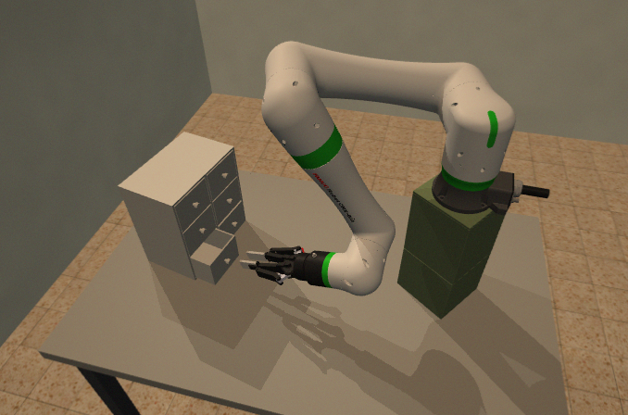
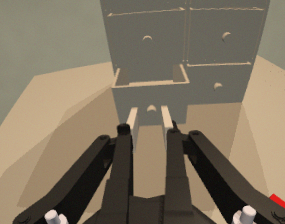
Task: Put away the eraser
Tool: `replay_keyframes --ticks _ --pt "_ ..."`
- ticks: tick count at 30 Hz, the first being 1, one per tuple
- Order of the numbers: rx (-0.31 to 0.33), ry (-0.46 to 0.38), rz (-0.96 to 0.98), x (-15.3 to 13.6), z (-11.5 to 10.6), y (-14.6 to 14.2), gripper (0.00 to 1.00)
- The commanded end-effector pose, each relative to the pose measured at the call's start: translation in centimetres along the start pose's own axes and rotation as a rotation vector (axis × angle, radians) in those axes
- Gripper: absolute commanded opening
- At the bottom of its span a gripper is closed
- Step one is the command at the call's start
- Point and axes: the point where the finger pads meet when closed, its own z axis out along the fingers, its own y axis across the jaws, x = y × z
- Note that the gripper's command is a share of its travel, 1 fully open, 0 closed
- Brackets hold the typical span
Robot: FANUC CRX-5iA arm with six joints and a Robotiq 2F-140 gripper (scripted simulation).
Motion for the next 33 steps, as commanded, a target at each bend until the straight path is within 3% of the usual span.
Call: replay_keyframes --ticks 1,5,18,28,30,33 --pt "-0.002 -0.002 -0.001 2.4 -2.7 0.1 0.20" --pt "-0.002 -0.002 -0.001 3.9 -4.3 0.1 0.20" --pt "-0.002 -0.037 0.000 4.1 -4.8 0.1 0.20" --pt "-0.002 -0.247 0.000 5.1 -7.0 0.1 0.20" --pt "-0.002 -0.247 0.000 5.1 -7.0 0.1 0.20" --pt "-0.002 -0.347 0.000 5.6 -8.1 0.1 0.20"
